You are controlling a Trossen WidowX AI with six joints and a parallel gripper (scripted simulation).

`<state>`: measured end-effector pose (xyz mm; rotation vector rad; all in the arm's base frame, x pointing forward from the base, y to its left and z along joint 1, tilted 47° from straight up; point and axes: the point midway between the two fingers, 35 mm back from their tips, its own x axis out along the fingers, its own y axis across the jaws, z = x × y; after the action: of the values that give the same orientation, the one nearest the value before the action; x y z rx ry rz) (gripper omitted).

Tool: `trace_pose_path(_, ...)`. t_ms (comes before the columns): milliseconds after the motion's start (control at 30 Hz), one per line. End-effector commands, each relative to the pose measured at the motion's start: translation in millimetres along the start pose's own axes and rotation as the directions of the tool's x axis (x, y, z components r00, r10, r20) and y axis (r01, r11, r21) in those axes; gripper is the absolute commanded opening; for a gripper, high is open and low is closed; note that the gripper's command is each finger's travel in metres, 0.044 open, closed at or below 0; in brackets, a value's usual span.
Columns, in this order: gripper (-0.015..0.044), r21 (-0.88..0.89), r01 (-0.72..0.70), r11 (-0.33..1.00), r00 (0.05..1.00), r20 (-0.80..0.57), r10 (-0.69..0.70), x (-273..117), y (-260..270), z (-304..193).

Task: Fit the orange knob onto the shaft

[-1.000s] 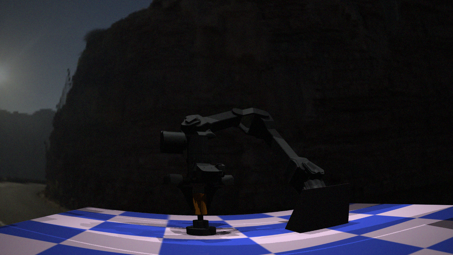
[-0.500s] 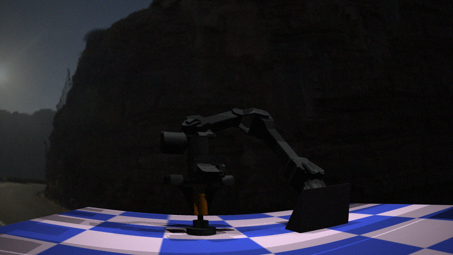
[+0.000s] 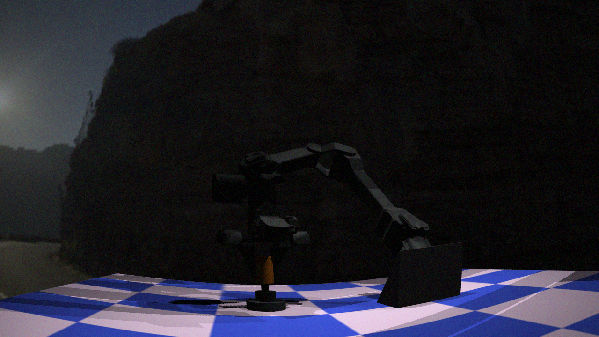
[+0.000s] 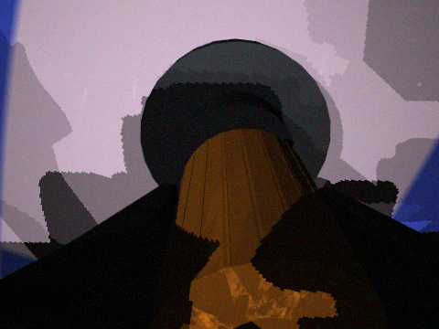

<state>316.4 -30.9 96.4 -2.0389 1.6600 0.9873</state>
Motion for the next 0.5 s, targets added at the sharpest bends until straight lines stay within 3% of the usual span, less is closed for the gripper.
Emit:
trace_pose_path(0, 0.0000, -0.002, 0.001, 1.000, 1.000, 0.000, -0.001, 0.5, -0.7, 0.8)
trace_pose_path(467, 0.0000, -0.002, 0.001, 1.000, 1.000, 0.000, -0.001, 1.0, 1.6, 1.2)
